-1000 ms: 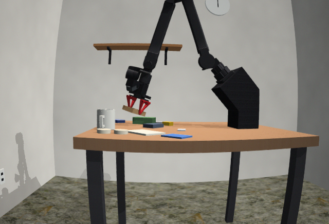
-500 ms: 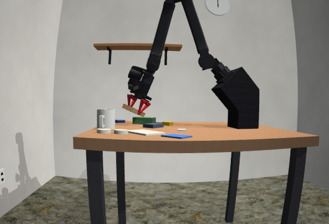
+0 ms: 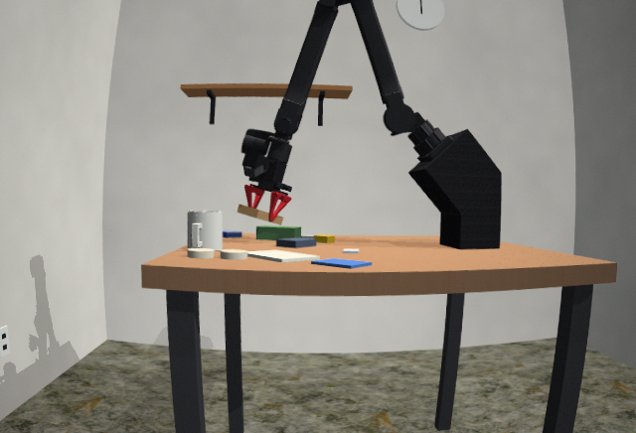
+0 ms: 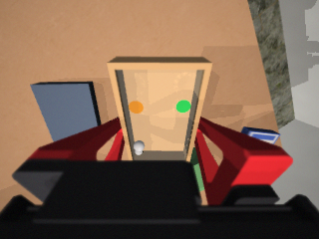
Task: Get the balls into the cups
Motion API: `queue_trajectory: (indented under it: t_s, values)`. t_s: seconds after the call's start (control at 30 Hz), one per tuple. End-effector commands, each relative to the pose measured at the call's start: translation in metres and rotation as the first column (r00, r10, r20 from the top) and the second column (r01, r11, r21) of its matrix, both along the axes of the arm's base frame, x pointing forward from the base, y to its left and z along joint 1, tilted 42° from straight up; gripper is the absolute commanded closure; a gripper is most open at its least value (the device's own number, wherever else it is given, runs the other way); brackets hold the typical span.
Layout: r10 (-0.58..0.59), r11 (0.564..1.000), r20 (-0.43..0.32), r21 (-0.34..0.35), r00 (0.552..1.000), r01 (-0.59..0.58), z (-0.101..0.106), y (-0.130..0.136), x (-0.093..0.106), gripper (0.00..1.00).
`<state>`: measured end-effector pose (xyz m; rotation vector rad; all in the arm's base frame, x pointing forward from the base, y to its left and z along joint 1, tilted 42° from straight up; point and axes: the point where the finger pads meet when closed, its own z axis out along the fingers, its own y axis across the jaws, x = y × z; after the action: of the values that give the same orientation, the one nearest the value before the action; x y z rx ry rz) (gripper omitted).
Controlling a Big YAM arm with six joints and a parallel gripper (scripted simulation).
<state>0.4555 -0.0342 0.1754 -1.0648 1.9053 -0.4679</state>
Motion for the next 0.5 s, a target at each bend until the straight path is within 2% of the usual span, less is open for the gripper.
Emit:
queue_trajectory:
  t_s: [0.0,0.07,0.17,0.47]
  values:
    - [0.022,0.999,0.017,-0.025,1.0,-0.022,0.037,0.006,0.01,0.33]
    - [0.022,0.999,0.017,-0.025,1.0,-0.022,0.037,0.006,0.01,0.33]
    - [0.017,0.999,-0.067,-0.028,0.998,-0.019,0.023,0.006,0.013,0.33]
    - [-0.003,0.999,-0.22,-0.052,0.975,-0.009,0.025,0.007,0.014,0.33]
